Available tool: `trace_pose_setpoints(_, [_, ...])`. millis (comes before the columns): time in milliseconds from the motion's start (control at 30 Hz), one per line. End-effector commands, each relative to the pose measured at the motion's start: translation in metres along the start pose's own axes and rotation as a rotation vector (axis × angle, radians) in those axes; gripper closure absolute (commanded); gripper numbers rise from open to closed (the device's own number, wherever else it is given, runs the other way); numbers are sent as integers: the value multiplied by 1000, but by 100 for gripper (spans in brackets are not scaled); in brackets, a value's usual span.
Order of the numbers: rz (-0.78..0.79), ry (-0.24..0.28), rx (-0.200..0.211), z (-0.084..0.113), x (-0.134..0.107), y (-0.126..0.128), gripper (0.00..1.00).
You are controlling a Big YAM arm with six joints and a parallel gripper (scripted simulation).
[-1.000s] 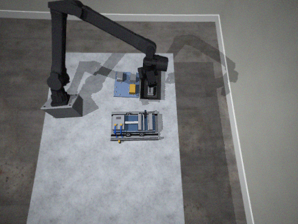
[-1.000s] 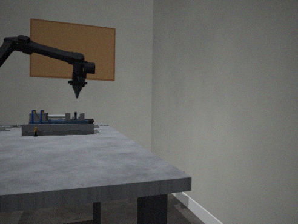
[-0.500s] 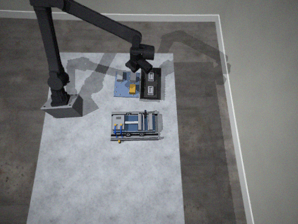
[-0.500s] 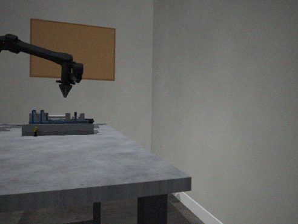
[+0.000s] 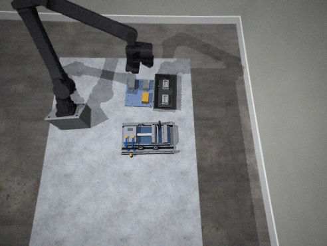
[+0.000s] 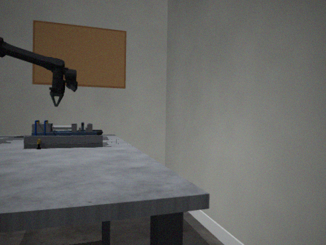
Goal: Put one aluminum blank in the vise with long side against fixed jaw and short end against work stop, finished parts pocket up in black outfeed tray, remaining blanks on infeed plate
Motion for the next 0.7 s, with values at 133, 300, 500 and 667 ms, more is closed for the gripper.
trace_pose_setpoints(133, [457, -24, -6, 6, -24, 10, 100])
trace_pose_setpoints(300, [646, -36, -13, 6, -29, 8, 100])
trace_pose_setpoints(500, [890, -42, -19, 6, -33, 7, 100])
trace_pose_setpoints(667, [1094, -50, -20, 6, -34, 6, 36])
Point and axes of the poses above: the point where the finger pads meet when closed, its own z axis back along the fingers, its own y axis across the jaws, x = y × z, the point moved 6 cm from there along z, back along the fingers, and after that the axes turned 9 degrees about -z, right-handed, at the moved point
